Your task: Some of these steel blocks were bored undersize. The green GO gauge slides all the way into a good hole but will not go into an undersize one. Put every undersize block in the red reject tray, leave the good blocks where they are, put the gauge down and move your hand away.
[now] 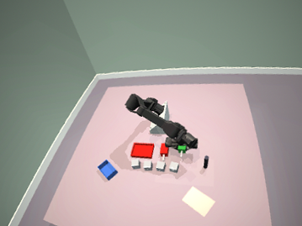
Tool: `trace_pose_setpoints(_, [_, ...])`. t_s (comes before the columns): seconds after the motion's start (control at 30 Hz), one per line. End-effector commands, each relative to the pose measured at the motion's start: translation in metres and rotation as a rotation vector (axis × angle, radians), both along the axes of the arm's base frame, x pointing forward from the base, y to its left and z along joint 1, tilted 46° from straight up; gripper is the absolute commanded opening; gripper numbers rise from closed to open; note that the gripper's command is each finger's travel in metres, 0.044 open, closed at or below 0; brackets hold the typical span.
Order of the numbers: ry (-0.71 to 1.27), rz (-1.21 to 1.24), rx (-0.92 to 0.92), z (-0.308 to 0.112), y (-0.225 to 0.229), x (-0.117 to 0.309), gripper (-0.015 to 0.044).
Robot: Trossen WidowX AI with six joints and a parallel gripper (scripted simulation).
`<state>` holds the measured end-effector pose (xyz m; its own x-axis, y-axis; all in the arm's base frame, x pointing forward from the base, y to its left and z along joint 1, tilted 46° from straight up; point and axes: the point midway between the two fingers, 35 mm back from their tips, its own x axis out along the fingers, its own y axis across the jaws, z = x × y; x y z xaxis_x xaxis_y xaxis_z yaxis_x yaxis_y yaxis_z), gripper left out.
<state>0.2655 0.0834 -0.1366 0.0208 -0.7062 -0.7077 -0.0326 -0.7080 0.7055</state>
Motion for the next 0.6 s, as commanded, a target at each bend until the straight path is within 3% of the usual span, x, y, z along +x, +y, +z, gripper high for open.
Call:
trace_pose_setpoints(0.0, [0.002,0.007,-0.003,-0.005,-0.006,-0.001,0.0])
trace_pose_setpoints(0.57, [0.002,0.006,-0.006,-0.024,-0.026,-0.001,0.0])
